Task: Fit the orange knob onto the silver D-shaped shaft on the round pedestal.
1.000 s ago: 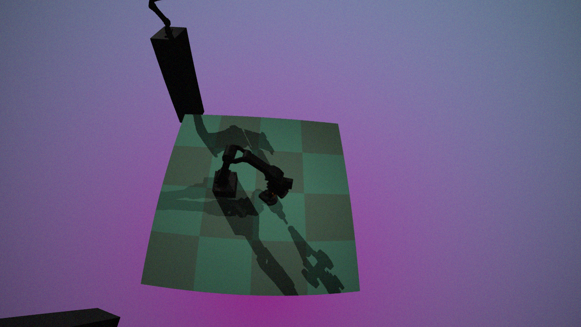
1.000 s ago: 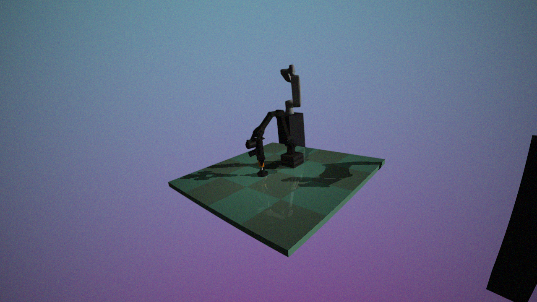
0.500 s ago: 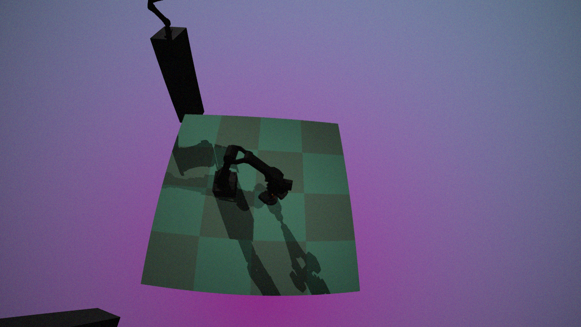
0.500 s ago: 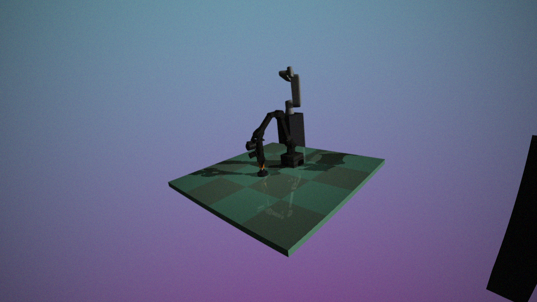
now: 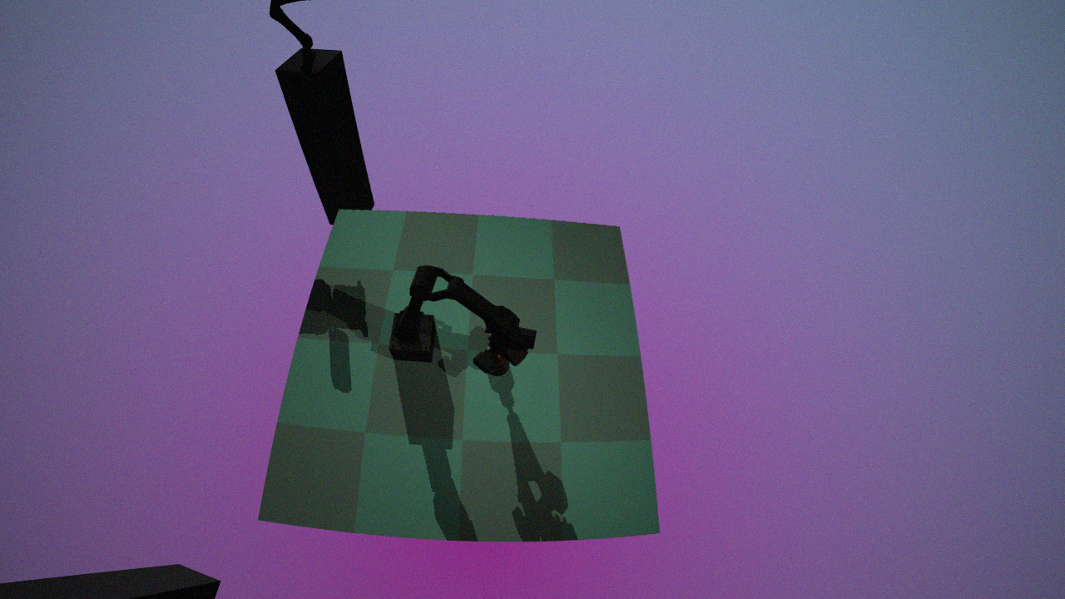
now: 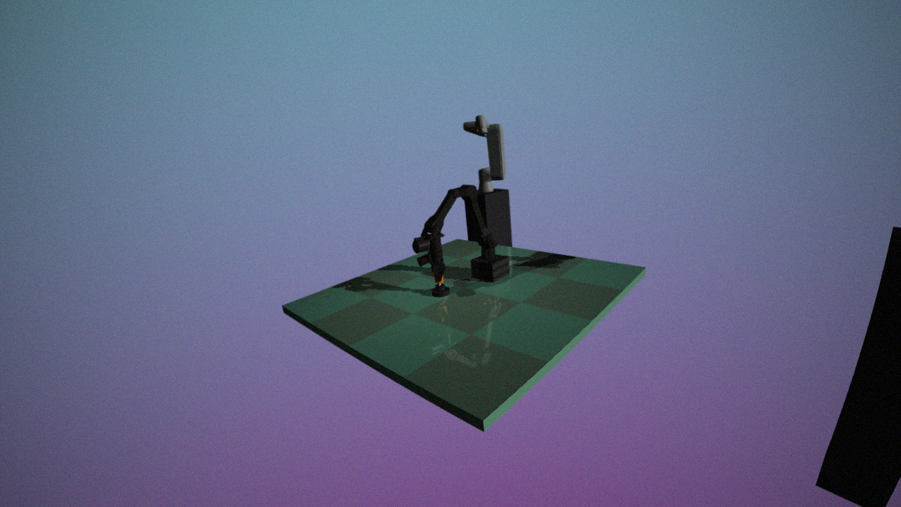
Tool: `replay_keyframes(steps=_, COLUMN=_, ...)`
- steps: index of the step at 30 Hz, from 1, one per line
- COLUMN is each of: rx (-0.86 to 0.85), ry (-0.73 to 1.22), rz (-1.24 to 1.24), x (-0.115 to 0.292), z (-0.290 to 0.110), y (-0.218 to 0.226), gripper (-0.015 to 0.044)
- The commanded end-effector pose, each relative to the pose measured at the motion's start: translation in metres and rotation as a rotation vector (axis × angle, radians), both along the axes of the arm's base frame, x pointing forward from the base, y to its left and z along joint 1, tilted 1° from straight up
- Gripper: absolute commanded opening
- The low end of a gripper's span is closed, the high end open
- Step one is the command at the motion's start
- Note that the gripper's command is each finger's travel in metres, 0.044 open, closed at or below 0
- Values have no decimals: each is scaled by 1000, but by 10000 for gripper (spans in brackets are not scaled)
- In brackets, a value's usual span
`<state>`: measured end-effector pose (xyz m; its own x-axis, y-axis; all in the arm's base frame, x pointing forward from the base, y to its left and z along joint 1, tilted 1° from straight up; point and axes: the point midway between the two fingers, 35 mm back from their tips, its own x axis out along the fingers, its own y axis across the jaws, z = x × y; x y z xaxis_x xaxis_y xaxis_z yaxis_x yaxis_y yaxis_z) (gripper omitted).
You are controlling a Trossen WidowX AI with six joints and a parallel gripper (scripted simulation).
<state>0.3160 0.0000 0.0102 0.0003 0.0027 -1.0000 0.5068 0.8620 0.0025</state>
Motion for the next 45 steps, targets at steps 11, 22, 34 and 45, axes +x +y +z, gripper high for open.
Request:
replay_keyframes(steps=11, rx=-3, ry=-1, rz=2, x=0, z=-1, y=0, gripper=0)
replay_keyframes(steps=22, rx=-3, ry=-1, rz=56, x=1, z=5, y=0, gripper=0)
replay_keyframes(steps=34, rx=-3, ry=-1, rz=212, x=0, z=0, y=0, gripper=0)
replay_keyframes(steps=45, rx=-3, ry=-1, rz=212, x=1, z=0, y=0, gripper=0)
